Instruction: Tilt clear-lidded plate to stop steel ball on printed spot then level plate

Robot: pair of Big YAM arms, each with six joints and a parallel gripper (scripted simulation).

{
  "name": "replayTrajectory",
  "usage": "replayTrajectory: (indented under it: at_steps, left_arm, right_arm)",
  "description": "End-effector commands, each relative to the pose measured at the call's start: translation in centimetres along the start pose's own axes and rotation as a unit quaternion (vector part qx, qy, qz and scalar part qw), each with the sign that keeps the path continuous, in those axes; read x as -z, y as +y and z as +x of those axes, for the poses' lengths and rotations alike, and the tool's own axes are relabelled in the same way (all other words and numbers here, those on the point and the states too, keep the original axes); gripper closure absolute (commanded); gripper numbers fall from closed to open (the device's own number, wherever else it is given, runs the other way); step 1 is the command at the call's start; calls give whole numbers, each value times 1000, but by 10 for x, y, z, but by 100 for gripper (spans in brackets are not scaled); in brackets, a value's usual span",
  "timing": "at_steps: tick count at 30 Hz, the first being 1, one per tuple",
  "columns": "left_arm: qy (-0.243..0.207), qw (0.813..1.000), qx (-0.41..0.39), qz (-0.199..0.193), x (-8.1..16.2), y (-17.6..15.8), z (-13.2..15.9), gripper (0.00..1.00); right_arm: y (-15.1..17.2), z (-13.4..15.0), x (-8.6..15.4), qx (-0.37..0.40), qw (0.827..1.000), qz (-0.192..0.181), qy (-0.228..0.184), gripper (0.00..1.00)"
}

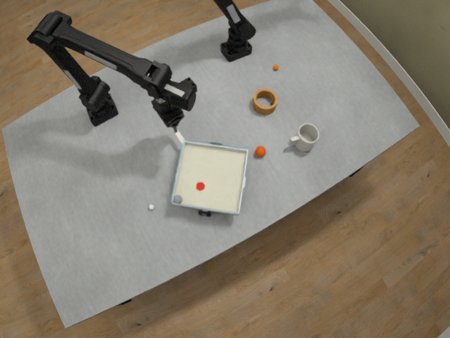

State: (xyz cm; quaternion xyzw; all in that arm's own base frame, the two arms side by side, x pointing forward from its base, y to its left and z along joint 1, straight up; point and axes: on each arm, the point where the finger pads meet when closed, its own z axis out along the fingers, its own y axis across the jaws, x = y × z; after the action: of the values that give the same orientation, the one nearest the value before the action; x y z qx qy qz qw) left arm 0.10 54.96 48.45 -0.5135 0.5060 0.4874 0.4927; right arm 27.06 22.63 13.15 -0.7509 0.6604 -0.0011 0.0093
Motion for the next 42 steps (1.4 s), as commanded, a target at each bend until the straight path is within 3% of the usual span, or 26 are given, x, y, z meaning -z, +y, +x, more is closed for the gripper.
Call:
replayTrajectory:
  at_steps: [1,32,33,42]
  left_arm:
    - [-20,1000,-6,-5,5,7,-16,0]
    - [-20,1000,-6,-5,5,7,-16,0]
    - [-20,1000,-6,-5,5,7,-16,0]
    - [-20,1000,-6,-5,5,7,-16,0]
  right_arm:
    - [-3,5,-14,1,1000,-7,5,43]
    - [-2,5,-20,1,1000,-8,6,43]
    - [-2,5,-20,1,1000,-8,6,100]
    - [-1,6,-20,-3,1000,-9,7,100]
